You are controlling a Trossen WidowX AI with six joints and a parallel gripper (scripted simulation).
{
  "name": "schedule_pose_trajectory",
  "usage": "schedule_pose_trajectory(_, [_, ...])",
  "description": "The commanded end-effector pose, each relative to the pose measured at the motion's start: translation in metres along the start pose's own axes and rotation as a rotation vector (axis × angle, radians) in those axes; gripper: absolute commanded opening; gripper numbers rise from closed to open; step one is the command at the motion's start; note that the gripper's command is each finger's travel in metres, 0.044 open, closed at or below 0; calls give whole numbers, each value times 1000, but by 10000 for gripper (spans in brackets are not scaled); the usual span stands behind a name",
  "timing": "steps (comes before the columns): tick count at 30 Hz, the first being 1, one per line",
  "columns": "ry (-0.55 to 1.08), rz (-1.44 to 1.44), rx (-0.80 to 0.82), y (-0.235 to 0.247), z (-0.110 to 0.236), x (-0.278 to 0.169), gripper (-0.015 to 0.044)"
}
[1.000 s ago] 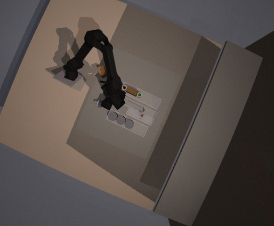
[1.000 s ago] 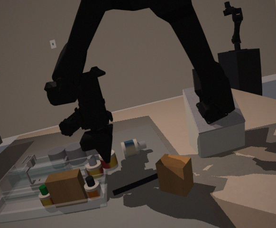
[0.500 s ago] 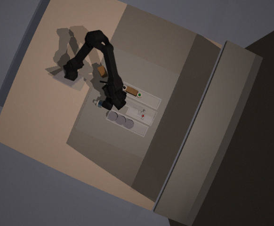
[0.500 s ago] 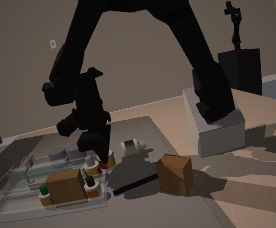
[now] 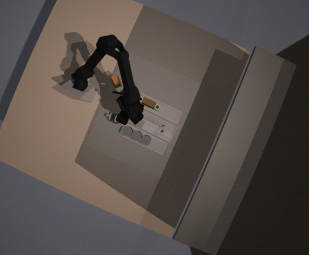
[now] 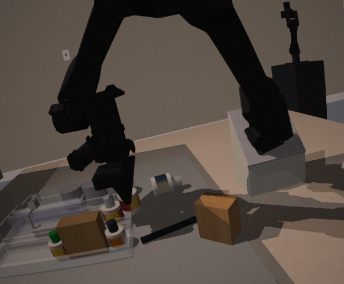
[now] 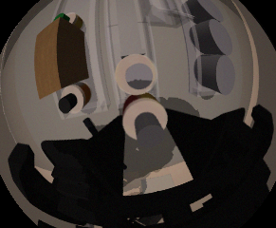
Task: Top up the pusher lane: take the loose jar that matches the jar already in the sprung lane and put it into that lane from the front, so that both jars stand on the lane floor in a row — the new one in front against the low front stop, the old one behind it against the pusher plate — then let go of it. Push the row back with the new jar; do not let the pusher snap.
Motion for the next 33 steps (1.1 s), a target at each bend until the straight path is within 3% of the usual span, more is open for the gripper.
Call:
schedule_pose_trajectory(1, [-22,15,4,2,2,7,0])
schedule_pose_trajectory(33, [-22,16,4,4,4,21,0])
Point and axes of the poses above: the point midway between the two fingers, 35 mm back from their tips, its own z axis back along the fingers, its own y axis across the jaws, x = y × z, the point moved 9 cm from there along z, back along the fingers, and after that the axes turned 4 degrees about -z, right-handed, at the moved point
